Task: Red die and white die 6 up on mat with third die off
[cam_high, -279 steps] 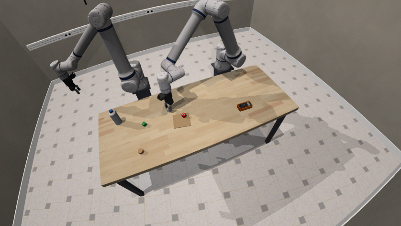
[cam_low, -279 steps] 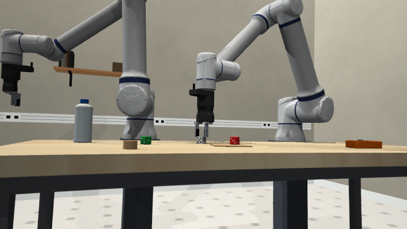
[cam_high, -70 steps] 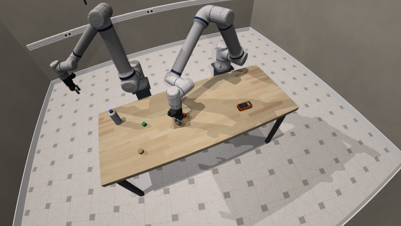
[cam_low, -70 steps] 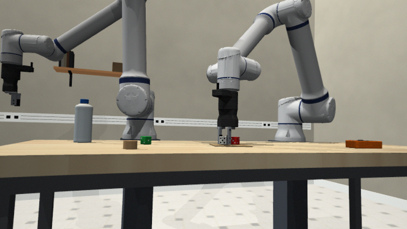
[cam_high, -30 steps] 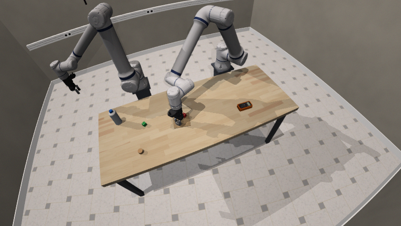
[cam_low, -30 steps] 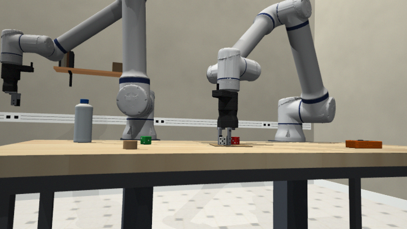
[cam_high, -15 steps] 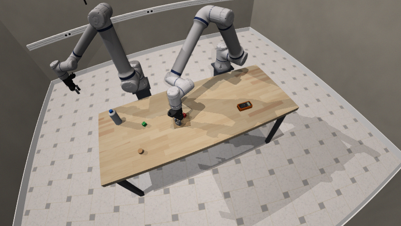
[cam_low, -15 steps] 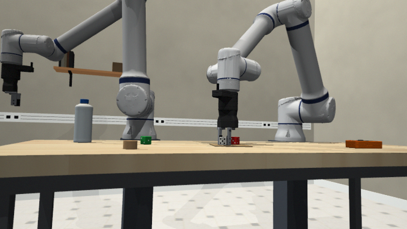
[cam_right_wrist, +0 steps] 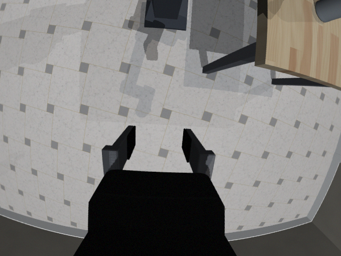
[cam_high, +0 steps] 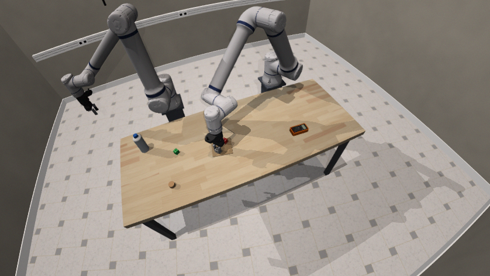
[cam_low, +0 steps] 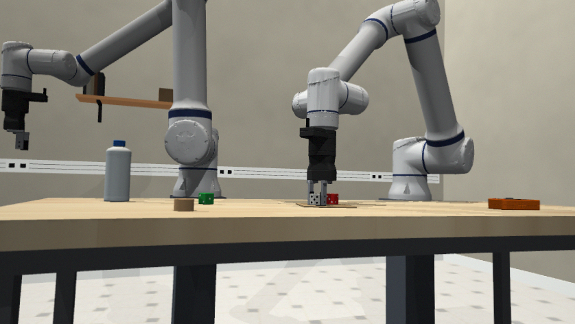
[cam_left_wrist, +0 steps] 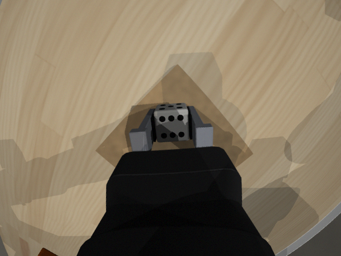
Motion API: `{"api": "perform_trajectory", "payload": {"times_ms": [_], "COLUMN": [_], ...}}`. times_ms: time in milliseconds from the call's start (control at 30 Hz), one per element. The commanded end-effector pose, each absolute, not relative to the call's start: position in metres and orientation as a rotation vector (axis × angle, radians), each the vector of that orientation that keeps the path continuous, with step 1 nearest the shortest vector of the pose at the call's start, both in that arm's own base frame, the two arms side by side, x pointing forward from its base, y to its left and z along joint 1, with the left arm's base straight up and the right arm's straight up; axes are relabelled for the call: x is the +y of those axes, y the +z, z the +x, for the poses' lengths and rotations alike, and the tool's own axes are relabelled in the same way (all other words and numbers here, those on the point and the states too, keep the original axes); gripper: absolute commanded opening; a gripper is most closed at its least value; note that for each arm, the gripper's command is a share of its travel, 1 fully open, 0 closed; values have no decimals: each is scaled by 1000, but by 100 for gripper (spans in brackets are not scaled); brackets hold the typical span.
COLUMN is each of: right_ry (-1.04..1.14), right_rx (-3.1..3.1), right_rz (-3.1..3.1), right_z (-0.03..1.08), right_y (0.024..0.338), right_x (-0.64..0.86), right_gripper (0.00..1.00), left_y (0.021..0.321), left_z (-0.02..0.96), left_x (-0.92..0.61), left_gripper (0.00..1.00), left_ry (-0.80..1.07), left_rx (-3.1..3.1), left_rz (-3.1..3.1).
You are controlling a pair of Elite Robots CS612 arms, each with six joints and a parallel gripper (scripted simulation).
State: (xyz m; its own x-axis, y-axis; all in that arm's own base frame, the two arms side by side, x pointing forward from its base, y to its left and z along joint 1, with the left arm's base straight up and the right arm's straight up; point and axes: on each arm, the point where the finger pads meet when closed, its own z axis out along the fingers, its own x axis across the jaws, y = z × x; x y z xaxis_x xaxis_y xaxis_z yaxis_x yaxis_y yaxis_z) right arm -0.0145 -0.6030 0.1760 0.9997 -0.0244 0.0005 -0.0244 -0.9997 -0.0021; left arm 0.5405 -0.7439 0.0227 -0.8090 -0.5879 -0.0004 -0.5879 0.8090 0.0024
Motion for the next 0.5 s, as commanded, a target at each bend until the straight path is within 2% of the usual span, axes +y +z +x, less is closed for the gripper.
{"api": "perform_trajectory", "payload": {"times_ms": [0, 67, 100, 167, 200, 333, 367, 433, 467], "right_ry": [0, 0, 0, 0, 0, 0, 0, 0, 0], "right_rx": [38, 38, 38, 38, 38, 38, 38, 38, 38], "right_rz": [-3141, -3141, -3141, -3141, -3141, -3141, -3141, -3141, -3141], "right_z": [-15, -15, -15, -15, -15, -15, -15, -15, -15], "right_y": [177, 177, 177, 177, 177, 177, 177, 177, 177], "right_x": [-604, -604, -604, -604, -604, -604, -604, -604, -604], "right_gripper": [100, 100, 100, 100, 100, 100, 100, 100, 100], "left_y": [24, 24, 24, 24, 24, 24, 24, 24, 24], "left_z": [541, 541, 541, 541, 541, 541, 541, 541, 541], "left_x": [-745, -745, -745, -745, -745, -745, -745, -745, -745], "left_gripper": [57, 57, 63, 63, 69, 69, 75, 75, 81], "left_ry": [0, 0, 0, 0, 0, 0, 0, 0, 0], "left_rx": [-2988, -2988, -2988, -2988, -2988, -2988, -2988, -2988, -2988], "left_rz": [971, 971, 971, 971, 971, 971, 971, 971, 971]}}
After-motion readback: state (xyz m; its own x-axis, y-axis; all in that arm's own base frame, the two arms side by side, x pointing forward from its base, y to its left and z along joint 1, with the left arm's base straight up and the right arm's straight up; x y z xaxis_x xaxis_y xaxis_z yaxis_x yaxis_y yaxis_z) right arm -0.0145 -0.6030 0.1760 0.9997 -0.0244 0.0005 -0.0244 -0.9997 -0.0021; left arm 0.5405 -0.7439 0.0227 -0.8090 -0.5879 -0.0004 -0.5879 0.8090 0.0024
